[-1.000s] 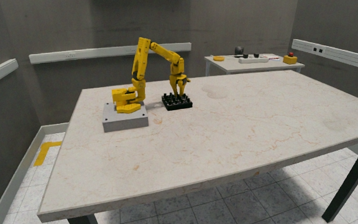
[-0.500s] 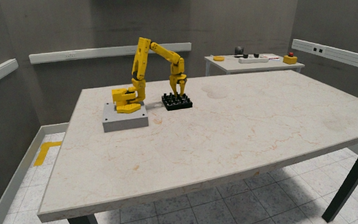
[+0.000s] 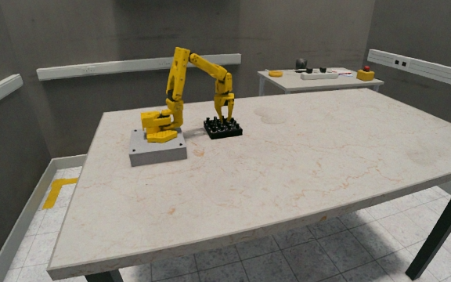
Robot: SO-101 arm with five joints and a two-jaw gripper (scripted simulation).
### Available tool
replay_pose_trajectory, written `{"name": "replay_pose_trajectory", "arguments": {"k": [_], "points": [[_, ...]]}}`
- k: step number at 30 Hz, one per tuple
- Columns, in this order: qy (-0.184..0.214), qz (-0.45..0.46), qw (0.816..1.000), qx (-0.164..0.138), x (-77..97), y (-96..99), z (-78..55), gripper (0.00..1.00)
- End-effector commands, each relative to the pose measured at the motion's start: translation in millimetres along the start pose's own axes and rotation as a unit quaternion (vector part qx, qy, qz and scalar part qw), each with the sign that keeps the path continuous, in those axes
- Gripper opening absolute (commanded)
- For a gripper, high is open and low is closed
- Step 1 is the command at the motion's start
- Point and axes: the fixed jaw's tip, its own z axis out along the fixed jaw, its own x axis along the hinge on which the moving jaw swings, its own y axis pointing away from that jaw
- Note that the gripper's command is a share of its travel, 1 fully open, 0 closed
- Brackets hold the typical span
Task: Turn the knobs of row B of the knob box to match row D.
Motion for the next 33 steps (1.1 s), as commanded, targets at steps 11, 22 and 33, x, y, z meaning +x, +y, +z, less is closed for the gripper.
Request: {"name": "replay_pose_trajectory", "arguments": {"k": [11,22,33], "points": [[0.002,-0.12,0.993,-0.009,0.5,3.2,2.5,0.01],[0.001,-0.197,0.98,-0.009,1.4,2.9,2.5,0.01],[0.0,-0.274,0.962,-0.009,2.2,2.5,2.5,0.01]]}}
